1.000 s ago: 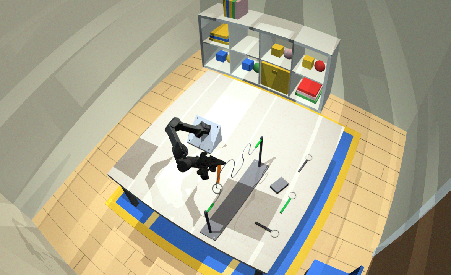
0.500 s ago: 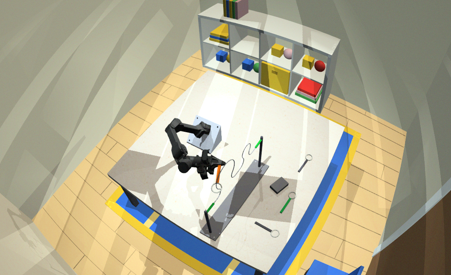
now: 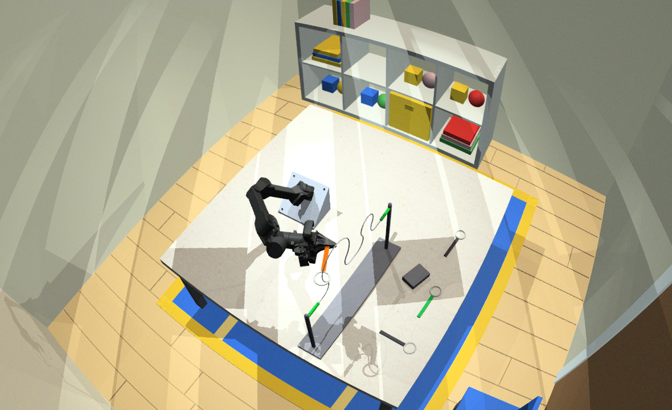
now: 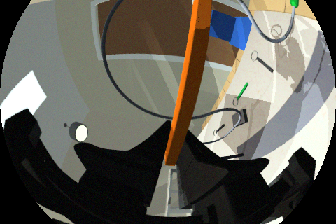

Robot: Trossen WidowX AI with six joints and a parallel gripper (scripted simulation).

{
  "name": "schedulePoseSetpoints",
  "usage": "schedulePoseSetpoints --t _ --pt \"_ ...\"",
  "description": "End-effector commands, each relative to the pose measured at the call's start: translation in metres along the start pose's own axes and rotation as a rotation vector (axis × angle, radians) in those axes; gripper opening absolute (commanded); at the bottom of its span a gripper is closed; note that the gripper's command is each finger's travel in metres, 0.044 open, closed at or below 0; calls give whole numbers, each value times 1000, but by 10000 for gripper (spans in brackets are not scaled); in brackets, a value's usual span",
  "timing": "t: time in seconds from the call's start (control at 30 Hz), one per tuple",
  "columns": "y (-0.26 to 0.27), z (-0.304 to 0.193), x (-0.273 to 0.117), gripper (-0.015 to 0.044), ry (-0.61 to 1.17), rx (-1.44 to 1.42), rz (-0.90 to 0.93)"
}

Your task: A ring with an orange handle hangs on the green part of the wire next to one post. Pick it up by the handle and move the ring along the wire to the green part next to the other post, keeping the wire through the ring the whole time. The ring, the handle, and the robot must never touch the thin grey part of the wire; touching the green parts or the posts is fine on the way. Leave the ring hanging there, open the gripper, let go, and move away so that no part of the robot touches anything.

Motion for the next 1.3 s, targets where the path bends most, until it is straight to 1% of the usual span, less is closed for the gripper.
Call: schedulePoseSetpoints --t 0.0,1.27 --pt "-1 2 2 -150 -5 -49 -22" --pt "-15 8 1 -150 -62 -486 -243"
Point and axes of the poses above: the point midway between the two fingers, 35 mm back from their tips, its own x axis out along the fingers, its own y axis across the jaws, z = x × y, the point moved 1 cm from there along -x, back along the fingers, and after that the axes turned 10 degrees about x, right-handed, at the moved point
